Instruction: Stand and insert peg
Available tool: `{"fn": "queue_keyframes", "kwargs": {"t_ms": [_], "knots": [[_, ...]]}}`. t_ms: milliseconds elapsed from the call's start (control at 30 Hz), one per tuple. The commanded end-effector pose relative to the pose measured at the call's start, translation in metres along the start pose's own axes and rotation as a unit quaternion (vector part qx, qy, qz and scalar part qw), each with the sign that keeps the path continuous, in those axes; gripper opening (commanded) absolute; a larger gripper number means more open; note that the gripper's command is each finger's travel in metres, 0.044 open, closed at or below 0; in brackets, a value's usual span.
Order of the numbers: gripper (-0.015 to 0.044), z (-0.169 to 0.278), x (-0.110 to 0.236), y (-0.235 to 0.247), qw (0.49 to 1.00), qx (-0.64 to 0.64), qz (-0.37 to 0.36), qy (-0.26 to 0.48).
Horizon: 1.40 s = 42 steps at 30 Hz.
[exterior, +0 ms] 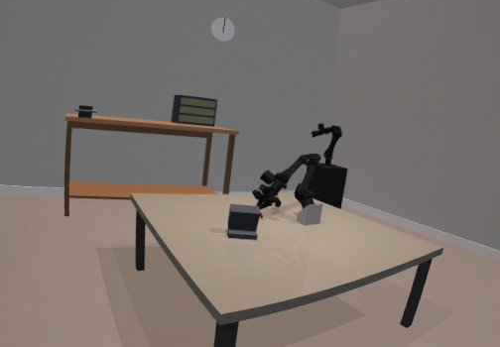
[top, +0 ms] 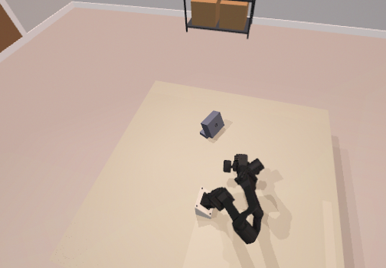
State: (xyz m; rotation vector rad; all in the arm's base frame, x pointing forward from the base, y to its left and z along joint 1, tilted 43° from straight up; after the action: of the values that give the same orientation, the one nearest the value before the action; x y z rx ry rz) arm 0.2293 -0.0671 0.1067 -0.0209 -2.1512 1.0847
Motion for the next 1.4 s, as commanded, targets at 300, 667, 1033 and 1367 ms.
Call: {"fn": "queue_keyframes", "kwargs": {"t_ms": [300, 667, 1033, 1367], "knots": [[0.0050, 0.008, 0.007, 0.002, 0.998, 0.003, 0.004, -0.056], [0.0050, 0.016, 0.013, 0.003, 0.995, 0.004, 0.008, -0.103], [0.0050, 0.023, 0.018, 0.003, 0.989, 0.005, 0.011, -0.150], [0.0050, 0.031, 0.021, 0.004, 0.981, 0.005, 0.015, -0.192]]}}
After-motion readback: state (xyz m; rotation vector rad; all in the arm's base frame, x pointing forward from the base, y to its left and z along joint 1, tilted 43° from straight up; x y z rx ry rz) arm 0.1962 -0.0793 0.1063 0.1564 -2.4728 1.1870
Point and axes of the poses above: the point midway between the two fingers, 35 mm back from their tips, its own x axis back along the fingers, its own y axis across the jaws, z = x × y, the point moved 3 cm from there along x, back along the fingers, and after that the axes turned 5 degrees about x, right-handed, at the moved point
